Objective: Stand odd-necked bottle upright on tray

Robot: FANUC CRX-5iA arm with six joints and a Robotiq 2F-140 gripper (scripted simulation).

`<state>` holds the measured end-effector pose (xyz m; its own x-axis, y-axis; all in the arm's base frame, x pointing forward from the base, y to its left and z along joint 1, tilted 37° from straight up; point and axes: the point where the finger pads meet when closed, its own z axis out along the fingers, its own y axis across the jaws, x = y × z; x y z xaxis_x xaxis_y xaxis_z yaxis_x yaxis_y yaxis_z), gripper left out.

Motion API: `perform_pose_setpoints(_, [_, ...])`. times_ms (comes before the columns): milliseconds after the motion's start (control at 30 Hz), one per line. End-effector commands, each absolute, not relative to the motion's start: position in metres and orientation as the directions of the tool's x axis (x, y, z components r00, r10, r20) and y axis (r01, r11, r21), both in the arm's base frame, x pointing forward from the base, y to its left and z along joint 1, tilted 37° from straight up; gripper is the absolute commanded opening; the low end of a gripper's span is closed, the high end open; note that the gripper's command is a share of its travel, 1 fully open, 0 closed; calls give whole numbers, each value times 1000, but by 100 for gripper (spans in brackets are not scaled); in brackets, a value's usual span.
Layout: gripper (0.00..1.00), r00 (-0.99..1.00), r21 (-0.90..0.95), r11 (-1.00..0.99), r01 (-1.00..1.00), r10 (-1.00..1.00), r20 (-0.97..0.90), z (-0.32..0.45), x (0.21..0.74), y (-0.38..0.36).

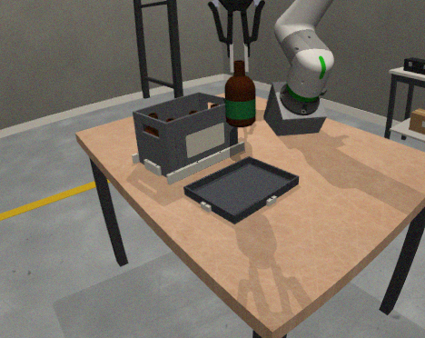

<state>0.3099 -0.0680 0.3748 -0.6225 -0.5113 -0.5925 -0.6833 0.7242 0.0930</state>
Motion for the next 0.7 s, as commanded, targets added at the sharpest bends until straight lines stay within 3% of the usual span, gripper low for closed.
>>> perform_pose_setpoints(0, [10,-622,92,725,-683,-511,-592,376,310,-68])
perform_pose_setpoints(667, [10,-622,92,725,-683,-511,-592,378,311,-65])
